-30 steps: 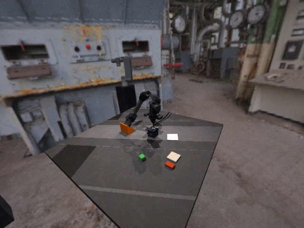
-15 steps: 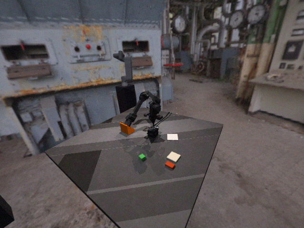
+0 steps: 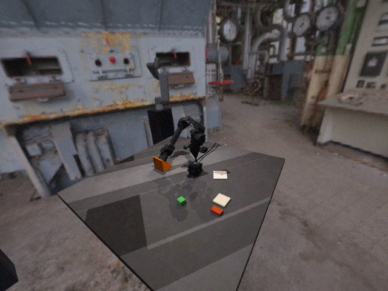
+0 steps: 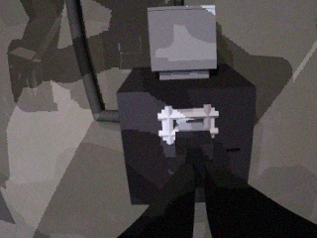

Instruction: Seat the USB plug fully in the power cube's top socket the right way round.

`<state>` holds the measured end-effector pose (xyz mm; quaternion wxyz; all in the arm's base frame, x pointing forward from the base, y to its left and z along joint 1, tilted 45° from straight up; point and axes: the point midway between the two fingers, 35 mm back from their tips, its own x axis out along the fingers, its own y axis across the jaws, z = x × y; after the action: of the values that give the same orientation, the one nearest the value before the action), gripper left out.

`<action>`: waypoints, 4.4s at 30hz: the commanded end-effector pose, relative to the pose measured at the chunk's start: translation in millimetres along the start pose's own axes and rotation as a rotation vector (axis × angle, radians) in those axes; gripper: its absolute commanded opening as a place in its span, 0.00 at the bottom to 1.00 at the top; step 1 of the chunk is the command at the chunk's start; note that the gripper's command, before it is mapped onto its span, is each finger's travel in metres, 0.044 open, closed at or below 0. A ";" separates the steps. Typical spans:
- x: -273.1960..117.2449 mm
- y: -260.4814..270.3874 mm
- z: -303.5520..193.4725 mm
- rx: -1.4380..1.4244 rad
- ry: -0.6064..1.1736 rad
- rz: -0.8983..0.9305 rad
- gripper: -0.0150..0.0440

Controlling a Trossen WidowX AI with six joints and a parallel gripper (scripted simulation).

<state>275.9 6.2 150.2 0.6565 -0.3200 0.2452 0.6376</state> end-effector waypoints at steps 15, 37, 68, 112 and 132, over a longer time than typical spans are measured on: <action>2.3 0.0 -1.7 -0.016 0.012 0.000 0.25; 5.0 0.0 -2.1 -0.022 0.015 0.000 0.25; 8.7 0.0 -2.0 -0.022 0.015 0.000 0.25; 13.9 0.0 -1.8 -0.022 0.015 -0.001 0.25; 16.3 0.0 -1.7 -0.022 0.015 -0.001 0.25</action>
<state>276.8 15.6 137.4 0.6500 -0.3330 0.2431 0.6384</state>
